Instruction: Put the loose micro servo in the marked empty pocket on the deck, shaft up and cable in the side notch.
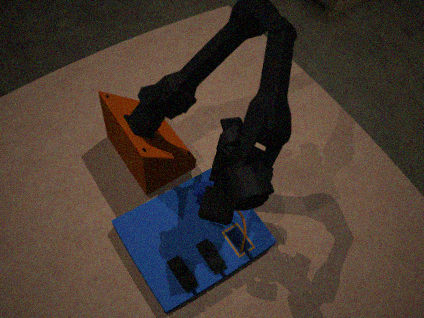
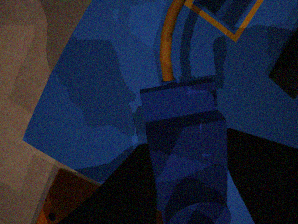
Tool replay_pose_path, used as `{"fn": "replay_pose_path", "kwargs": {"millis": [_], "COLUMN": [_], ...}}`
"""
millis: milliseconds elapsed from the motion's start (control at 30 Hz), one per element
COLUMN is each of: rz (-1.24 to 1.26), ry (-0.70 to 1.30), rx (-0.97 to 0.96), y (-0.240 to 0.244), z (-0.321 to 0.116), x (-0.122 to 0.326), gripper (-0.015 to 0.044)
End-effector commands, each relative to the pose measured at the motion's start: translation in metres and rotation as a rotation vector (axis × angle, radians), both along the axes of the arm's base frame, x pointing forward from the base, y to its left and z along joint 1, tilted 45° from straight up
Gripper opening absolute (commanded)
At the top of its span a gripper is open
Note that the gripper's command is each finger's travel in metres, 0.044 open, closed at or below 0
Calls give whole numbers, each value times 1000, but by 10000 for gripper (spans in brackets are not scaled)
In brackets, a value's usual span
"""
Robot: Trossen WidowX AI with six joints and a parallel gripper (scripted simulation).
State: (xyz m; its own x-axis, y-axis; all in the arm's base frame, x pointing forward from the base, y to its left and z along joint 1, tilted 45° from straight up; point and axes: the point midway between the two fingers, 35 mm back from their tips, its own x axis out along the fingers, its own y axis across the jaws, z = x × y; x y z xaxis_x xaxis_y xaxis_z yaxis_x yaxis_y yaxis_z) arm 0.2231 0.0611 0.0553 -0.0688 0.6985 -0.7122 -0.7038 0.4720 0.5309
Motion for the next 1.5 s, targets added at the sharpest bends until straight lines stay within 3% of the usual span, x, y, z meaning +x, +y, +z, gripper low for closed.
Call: {"fn": "replay_pose_path", "kwargs": {"millis": [0,667,1033,1467], "rz": [-66,-525,-529,-529], "ry": [63,516,519,517], "rx": [-3,-47,-47,-47], "y": [1,1,1,5], "z": [2,2,2,2], "x": [-1,-1,3,53], "gripper": [0,0,0,0]}}
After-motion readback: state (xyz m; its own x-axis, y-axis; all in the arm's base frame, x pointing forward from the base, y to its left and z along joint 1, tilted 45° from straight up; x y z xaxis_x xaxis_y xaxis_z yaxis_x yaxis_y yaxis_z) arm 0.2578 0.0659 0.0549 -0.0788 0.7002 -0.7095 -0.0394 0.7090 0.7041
